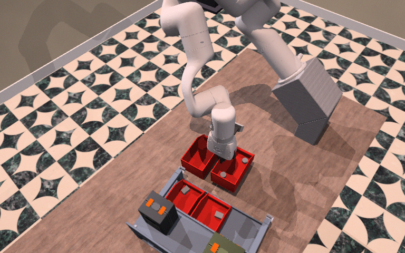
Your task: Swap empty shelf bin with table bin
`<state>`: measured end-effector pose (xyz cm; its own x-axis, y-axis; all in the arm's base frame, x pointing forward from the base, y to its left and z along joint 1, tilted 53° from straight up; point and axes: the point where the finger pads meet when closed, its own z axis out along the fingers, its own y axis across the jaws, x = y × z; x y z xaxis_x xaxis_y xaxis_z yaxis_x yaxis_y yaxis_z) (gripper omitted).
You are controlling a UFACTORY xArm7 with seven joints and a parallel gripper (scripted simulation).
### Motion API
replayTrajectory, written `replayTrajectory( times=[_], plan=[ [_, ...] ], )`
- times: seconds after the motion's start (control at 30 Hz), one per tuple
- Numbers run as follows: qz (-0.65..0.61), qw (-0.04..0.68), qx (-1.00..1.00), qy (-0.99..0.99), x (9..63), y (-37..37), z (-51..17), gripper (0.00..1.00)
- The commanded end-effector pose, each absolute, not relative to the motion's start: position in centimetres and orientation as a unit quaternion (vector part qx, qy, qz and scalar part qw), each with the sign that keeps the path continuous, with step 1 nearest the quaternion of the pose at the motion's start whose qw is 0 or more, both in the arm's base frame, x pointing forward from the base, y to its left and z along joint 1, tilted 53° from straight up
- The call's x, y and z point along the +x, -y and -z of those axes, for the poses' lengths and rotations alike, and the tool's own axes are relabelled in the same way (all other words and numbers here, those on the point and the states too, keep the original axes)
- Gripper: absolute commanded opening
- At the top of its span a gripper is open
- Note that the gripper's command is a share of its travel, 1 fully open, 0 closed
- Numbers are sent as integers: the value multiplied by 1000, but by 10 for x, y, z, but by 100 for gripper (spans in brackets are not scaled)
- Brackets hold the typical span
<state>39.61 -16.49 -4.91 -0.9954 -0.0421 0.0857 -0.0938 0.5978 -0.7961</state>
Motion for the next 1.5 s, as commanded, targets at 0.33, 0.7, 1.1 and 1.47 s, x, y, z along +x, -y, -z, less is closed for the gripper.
replayTrajectory(
  times=[0.33, 0.7, 1.1, 1.47],
  plan=[
    [-446, 27, 39, 894, 398, 160, 47, 0],
    [-446, 27, 39, 894, 393, 143, 70, 0],
    [-446, 27, 39, 894, 379, 95, 138, 0],
    [-446, 27, 39, 894, 375, 84, 154, 0]
  ],
)
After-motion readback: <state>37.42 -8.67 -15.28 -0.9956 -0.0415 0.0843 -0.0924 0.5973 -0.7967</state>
